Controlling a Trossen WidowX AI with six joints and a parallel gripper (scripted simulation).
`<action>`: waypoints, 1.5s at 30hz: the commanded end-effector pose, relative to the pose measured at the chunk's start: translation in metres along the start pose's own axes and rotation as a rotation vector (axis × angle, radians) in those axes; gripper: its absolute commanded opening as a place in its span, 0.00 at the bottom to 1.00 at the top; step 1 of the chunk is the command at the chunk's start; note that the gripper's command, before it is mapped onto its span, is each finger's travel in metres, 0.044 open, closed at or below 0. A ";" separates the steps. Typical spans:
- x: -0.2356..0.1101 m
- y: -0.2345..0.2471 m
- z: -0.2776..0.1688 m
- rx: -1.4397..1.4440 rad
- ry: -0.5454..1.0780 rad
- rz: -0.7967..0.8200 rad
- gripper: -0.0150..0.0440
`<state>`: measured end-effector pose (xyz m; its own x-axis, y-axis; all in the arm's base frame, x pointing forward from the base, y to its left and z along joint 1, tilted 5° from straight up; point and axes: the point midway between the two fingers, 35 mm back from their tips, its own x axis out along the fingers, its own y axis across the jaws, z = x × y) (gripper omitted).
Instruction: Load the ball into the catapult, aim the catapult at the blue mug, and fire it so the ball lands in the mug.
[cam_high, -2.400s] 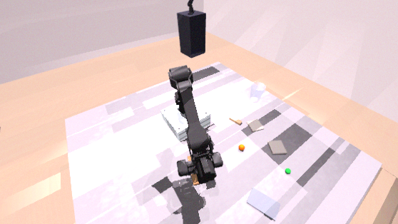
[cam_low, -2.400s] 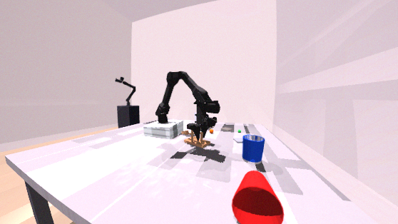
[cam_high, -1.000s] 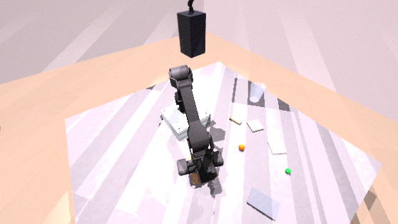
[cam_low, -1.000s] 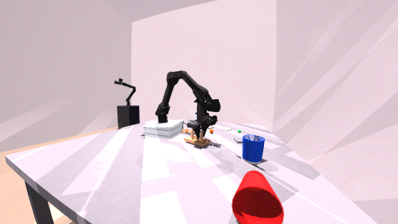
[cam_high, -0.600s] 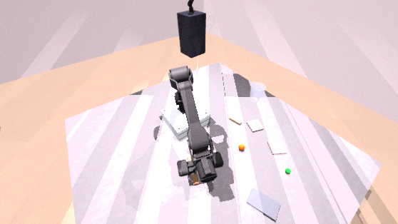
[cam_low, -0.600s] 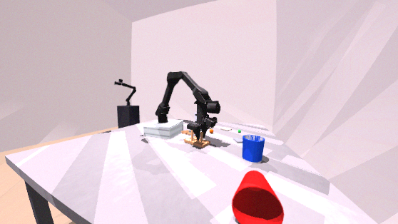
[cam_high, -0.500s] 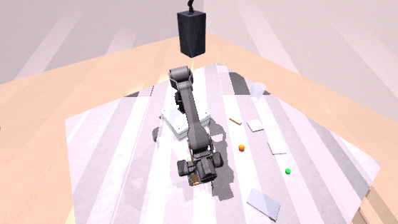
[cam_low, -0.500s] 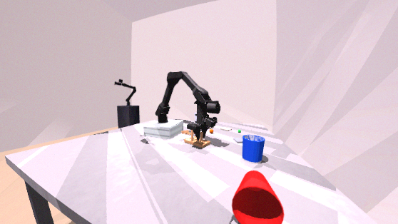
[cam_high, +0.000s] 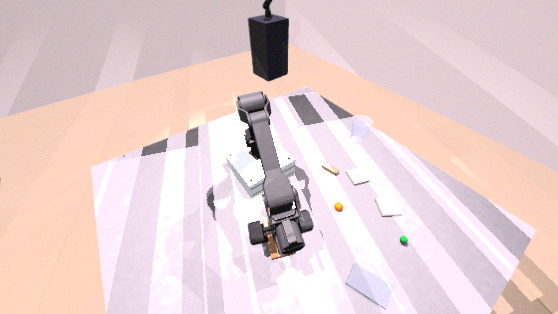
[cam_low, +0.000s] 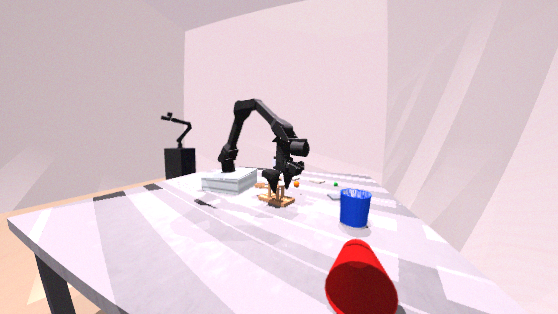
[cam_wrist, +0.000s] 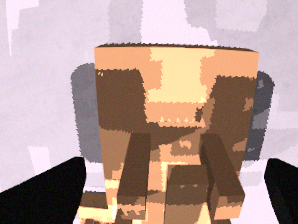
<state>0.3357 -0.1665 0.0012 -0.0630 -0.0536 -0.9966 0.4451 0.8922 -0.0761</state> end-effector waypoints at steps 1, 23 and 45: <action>-0.062 0.000 0.005 0.005 -0.032 0.002 1.00; -0.034 0.001 0.001 0.002 -0.037 0.003 1.00; -0.002 0.000 0.003 0.002 -0.037 0.003 1.00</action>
<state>0.3393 -0.1674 0.0106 -0.0258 -0.0709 -0.9972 0.4506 0.8896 -0.0749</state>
